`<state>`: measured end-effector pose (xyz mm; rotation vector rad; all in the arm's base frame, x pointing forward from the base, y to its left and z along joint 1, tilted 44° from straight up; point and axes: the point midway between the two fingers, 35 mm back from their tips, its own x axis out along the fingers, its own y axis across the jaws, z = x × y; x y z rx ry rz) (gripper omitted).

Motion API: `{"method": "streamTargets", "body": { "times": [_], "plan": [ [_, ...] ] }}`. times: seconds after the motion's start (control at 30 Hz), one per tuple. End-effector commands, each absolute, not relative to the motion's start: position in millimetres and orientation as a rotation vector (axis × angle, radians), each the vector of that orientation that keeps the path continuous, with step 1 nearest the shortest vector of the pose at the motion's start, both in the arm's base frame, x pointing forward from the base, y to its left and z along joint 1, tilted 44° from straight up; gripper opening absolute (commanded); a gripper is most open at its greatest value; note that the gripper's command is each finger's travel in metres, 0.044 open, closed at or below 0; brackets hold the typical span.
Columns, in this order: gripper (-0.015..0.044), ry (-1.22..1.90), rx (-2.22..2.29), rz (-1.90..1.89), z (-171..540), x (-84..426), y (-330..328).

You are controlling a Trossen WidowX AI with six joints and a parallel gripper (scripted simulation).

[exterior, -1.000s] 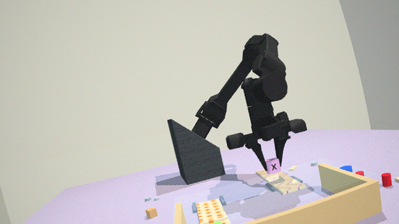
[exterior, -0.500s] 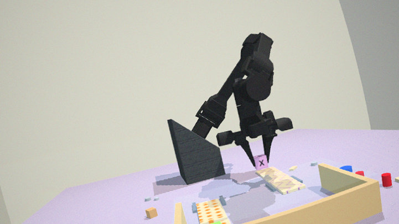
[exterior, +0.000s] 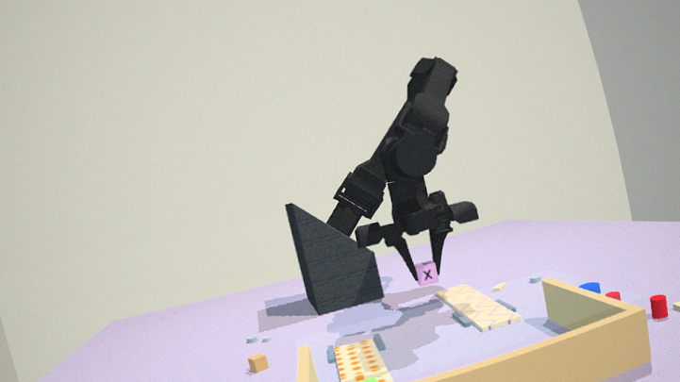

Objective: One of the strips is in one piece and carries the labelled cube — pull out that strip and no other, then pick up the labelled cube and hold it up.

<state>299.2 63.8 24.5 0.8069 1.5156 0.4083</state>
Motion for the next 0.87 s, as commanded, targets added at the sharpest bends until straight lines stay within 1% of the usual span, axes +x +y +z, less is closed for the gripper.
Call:
{"method": "streamTargets", "body": {
  "times": [0.0,0.13,0.83],
  "plan": [
    [0.0,1.509,0.805,0.408,36,298,52],
    [0.0,1.509,0.805,0.408,47,297,41],
    [0.0,1.509,0.805,0.408,47,297,41]
  ]
}}
